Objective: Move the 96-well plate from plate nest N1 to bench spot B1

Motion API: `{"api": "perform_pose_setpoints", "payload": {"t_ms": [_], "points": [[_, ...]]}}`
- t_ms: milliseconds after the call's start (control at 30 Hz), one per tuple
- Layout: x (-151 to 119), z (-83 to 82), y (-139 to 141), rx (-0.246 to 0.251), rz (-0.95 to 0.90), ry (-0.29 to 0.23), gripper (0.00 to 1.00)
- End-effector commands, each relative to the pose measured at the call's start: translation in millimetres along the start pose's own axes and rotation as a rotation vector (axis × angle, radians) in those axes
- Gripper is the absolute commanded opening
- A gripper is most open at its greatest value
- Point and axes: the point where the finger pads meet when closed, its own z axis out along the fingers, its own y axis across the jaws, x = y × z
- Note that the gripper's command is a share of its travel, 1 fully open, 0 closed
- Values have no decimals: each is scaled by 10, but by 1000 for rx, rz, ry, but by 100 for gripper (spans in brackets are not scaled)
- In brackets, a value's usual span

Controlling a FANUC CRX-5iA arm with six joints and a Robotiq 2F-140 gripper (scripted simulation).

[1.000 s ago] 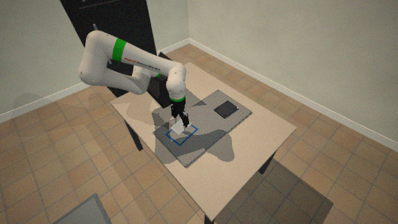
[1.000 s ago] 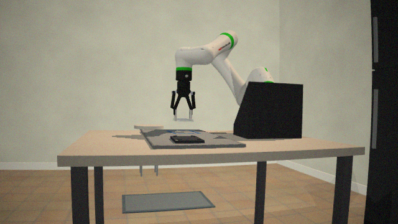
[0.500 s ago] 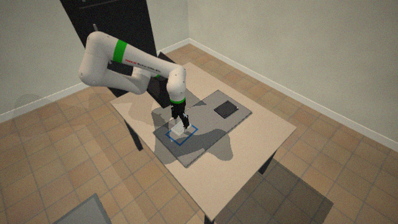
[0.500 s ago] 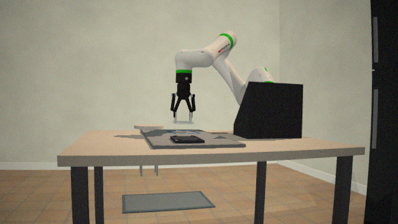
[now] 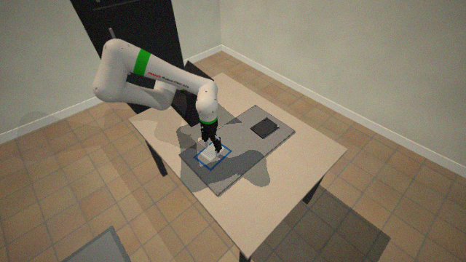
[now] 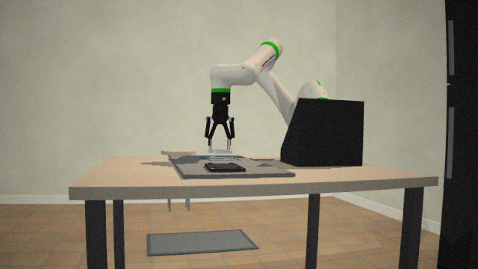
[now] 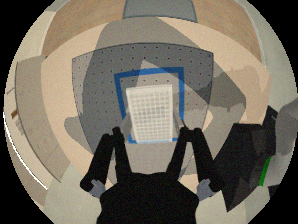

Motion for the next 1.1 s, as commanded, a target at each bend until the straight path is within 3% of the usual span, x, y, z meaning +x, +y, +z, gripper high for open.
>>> {"api": "perform_pose_setpoints", "payload": {"t_ms": [0,200,1067], "points": [[0,54,-3,1,0,0,0],[-1,147,-3,1,0,0,0],[-1,157,-3,1,0,0,0]]}}
